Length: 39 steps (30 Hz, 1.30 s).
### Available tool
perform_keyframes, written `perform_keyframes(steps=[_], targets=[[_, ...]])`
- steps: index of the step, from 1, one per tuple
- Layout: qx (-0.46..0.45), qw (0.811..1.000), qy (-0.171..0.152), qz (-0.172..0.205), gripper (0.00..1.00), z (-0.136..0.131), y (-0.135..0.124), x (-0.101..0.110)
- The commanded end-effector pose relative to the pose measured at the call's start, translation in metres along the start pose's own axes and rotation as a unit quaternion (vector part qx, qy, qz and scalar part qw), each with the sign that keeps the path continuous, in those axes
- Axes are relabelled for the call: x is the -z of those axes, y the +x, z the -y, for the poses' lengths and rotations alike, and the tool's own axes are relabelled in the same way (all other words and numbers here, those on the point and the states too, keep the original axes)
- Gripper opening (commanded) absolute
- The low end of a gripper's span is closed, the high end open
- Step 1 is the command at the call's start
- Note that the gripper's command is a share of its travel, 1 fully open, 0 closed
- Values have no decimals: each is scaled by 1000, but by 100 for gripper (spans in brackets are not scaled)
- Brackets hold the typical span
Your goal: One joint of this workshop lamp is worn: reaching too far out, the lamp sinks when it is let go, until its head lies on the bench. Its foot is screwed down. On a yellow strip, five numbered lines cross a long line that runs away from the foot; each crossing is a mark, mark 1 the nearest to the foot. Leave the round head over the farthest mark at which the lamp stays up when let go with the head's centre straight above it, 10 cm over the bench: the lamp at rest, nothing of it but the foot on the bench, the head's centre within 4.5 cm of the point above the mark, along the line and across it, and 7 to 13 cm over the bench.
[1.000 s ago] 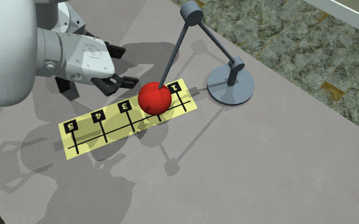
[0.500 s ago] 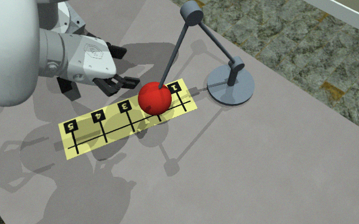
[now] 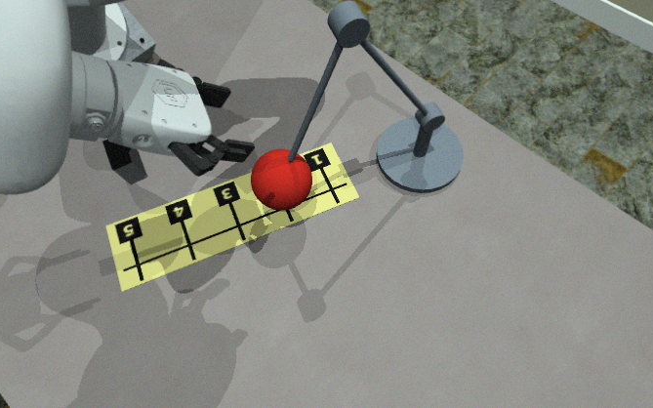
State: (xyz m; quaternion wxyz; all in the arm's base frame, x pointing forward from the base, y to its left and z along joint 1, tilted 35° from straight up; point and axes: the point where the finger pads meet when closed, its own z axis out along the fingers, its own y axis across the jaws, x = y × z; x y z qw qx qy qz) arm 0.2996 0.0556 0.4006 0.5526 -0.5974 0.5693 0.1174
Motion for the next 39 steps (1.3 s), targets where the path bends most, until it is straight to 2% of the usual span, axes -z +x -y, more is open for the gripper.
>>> perform_keyframes(steps=[1,17,32,39], targets=[[1,1000,0,0,100,0,0,0],[1,1000,0,0,100,0,0,0],[0,996,1,-91,100,-1,-23,-2],[0,996,1,-90,100,0,-21,-15]])
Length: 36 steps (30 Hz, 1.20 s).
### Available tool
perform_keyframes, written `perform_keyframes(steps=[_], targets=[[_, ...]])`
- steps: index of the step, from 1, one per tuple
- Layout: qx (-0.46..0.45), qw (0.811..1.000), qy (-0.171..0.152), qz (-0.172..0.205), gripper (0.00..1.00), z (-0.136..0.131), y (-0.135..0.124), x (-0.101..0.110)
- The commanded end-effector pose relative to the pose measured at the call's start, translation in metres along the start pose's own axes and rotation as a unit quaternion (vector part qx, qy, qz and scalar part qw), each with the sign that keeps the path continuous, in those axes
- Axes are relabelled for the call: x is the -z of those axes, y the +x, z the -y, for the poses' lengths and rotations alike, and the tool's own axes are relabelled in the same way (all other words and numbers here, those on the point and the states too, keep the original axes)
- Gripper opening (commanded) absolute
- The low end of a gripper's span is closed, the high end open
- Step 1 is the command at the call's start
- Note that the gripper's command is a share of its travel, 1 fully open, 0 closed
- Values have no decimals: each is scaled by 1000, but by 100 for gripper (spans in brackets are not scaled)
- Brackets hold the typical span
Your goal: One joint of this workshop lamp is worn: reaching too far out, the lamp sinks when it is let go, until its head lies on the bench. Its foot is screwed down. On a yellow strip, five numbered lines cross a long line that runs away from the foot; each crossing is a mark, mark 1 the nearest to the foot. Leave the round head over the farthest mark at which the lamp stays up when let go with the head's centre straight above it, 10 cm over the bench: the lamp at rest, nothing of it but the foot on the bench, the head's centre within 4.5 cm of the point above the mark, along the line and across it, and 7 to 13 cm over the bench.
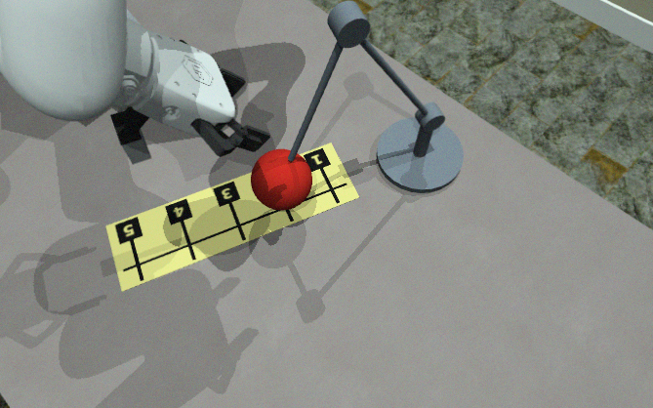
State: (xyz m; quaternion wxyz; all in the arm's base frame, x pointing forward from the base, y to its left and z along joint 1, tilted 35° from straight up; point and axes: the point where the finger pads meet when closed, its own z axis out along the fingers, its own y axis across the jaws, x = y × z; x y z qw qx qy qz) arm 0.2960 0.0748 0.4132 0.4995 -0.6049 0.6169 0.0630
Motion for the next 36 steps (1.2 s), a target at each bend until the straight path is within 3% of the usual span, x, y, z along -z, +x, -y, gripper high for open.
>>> perform_keyframes(steps=[1,36], targets=[[1,1000,0,1,100,1,0,-9],[0,1000,-1,0,100,0,0,-88]])
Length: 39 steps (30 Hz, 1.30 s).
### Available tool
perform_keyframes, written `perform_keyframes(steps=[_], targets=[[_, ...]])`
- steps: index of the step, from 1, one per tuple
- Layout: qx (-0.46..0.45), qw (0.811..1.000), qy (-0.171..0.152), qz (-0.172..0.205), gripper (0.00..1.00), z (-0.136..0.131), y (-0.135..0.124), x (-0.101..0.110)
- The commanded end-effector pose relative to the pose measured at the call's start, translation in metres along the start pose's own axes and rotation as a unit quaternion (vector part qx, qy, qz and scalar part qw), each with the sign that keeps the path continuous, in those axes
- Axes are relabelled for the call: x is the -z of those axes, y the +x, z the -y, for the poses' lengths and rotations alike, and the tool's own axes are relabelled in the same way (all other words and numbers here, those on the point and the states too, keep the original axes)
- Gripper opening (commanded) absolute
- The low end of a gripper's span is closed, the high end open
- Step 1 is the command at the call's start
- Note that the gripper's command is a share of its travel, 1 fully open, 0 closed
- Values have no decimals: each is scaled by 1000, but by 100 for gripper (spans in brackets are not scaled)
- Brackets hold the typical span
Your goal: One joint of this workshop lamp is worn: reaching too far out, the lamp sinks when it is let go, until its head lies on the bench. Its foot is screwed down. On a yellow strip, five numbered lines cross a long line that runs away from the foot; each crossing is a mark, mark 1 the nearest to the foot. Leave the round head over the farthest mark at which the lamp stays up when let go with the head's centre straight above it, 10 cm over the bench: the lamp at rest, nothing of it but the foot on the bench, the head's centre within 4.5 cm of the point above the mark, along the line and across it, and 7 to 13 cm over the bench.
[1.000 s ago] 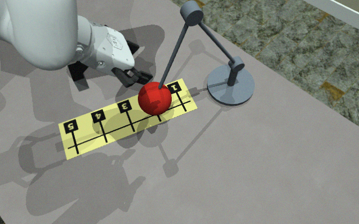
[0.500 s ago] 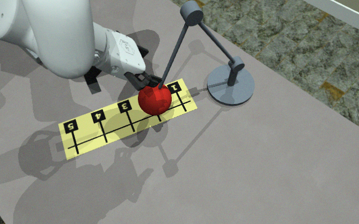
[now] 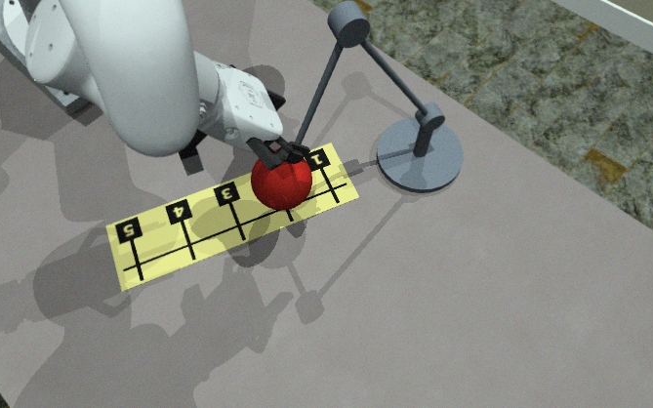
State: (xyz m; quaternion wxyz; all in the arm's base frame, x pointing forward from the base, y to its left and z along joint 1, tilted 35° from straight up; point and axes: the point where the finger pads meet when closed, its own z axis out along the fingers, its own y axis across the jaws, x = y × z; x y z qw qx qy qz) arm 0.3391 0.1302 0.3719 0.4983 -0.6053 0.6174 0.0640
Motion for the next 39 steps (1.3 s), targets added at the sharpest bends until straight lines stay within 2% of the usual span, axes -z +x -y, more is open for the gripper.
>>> perform_keyframes(steps=[1,8,27,28,39], targets=[[0,1000,1,0,100,1,0,-9],[0,1000,0,-1,100,0,0,-27],[1,1000,2,-1,100,2,-1,-32],[1,1000,2,-1,0,2,-1,-32],[1,1000,1,-1,0,2,-1,-31]])
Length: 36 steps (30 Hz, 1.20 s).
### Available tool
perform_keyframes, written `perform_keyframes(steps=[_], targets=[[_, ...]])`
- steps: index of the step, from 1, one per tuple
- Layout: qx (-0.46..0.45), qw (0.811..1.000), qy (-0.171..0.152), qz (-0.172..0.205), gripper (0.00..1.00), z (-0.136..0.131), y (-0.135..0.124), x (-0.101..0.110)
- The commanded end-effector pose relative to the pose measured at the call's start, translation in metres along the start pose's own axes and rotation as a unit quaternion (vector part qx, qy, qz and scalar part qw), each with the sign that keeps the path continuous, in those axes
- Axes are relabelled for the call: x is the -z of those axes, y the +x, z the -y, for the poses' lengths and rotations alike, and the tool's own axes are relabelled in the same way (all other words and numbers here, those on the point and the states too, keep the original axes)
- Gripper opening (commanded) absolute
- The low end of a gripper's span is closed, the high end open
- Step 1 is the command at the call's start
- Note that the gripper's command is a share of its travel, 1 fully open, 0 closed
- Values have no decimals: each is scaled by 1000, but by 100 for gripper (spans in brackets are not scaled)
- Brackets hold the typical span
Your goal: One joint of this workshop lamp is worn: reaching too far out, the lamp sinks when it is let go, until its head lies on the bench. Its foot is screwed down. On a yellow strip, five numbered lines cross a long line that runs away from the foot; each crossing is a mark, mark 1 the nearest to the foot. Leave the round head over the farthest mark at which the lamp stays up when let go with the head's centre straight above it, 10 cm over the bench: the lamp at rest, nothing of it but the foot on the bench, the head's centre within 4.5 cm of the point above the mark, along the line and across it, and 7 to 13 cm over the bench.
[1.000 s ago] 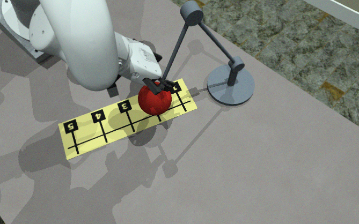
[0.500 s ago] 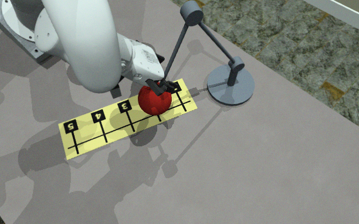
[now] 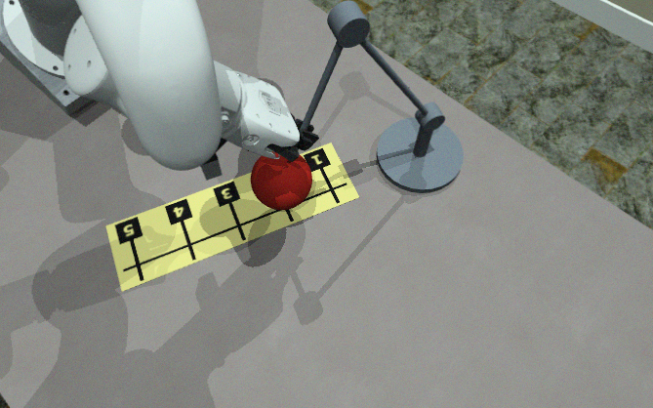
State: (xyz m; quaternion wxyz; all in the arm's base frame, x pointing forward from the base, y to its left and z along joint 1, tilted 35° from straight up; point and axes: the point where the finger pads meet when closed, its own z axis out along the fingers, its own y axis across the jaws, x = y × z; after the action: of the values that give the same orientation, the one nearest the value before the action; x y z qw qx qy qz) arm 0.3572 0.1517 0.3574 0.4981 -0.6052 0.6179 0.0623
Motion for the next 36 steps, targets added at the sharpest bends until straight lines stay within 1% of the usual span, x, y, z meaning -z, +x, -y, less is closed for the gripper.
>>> perform_keyframes(steps=[1,22,36], targets=[[0,1000,0,0,0,1,0,0],[0,1000,0,0,0,1,0,0],[1,1000,0,0,0,1,30,18]])
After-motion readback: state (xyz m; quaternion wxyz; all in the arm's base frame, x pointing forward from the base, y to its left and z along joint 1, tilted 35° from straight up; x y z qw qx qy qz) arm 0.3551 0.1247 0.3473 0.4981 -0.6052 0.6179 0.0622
